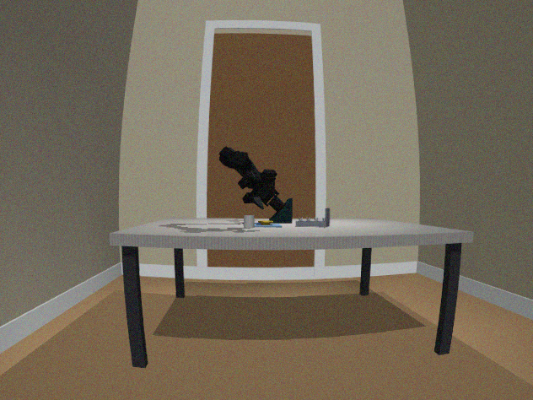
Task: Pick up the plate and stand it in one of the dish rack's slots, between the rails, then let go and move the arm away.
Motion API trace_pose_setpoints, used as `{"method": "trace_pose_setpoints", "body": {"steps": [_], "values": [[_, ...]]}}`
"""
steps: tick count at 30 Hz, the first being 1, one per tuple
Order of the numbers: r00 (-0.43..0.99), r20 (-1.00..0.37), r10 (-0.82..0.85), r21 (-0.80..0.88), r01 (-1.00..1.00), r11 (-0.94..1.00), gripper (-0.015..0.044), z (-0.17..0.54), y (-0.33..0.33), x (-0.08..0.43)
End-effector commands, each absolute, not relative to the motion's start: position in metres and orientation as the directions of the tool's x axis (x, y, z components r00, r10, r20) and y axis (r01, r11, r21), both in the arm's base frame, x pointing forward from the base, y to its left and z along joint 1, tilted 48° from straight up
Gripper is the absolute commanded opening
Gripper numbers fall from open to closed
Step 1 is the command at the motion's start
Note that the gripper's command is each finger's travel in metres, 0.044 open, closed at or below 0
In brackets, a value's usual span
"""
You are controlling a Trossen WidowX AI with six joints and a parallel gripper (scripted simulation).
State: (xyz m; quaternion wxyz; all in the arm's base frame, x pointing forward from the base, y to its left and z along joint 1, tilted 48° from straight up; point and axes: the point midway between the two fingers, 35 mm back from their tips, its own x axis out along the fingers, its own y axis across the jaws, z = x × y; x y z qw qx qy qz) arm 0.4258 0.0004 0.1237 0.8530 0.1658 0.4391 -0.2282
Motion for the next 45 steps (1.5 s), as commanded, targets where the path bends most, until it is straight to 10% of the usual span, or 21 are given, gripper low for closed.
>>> {"method": "trace_pose_setpoints", "body": {"steps": [1,28,45], "values": [[0.429,-0.850,-0.306,-0.049,0.514,0.856,0.0400,0.109,-0.002,0.408],[0.073,-0.710,-0.700,-0.701,0.022,0.713,0.0400,0.092,-0.018,0.312],[0.058,-0.678,-0.733,-0.735,-0.045,0.676,0.0400,0.086,-0.027,0.307]]}}
